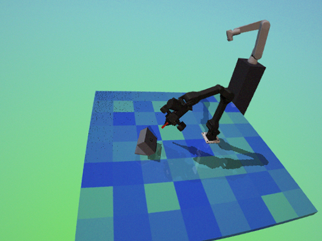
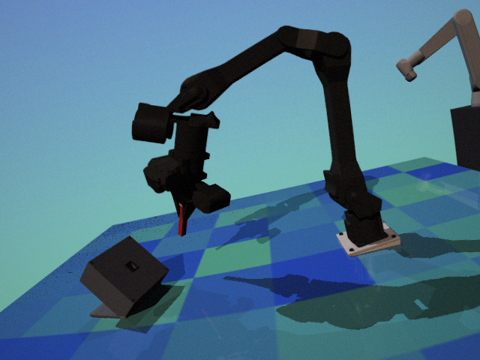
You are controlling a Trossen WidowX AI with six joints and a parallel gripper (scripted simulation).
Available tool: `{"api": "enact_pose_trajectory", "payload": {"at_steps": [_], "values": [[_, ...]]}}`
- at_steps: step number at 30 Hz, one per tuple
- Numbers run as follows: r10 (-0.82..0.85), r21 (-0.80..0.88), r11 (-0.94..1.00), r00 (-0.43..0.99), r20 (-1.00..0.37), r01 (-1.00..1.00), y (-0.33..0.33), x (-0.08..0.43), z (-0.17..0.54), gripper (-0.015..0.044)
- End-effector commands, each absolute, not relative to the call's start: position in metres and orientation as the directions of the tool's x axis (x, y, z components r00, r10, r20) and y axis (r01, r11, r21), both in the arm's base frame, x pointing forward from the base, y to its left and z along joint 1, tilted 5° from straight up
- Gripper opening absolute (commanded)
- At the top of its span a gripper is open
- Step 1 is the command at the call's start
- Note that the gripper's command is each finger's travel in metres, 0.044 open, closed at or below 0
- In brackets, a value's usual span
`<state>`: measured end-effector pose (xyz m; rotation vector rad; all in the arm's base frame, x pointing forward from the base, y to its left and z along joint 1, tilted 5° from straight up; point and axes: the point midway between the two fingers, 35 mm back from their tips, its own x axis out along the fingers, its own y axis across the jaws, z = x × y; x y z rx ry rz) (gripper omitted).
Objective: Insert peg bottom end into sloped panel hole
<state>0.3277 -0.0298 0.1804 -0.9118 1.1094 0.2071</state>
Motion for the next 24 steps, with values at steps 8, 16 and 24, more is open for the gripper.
{"api": "enact_pose_trajectory", "payload": {"at_steps": [8,16,24], "values": [[-0.288,-0.573,0.578,0.511,-0.81,-0.581,-0.018,0.33,0.183,0.0],[-0.289,-0.603,0.538,0.543,-0.789,-0.59,-0.008,0.332,0.186,0.0],[-0.287,-0.631,0.498,0.574,-0.767,-0.595,0.002,0.333,0.188,0.0]]}}
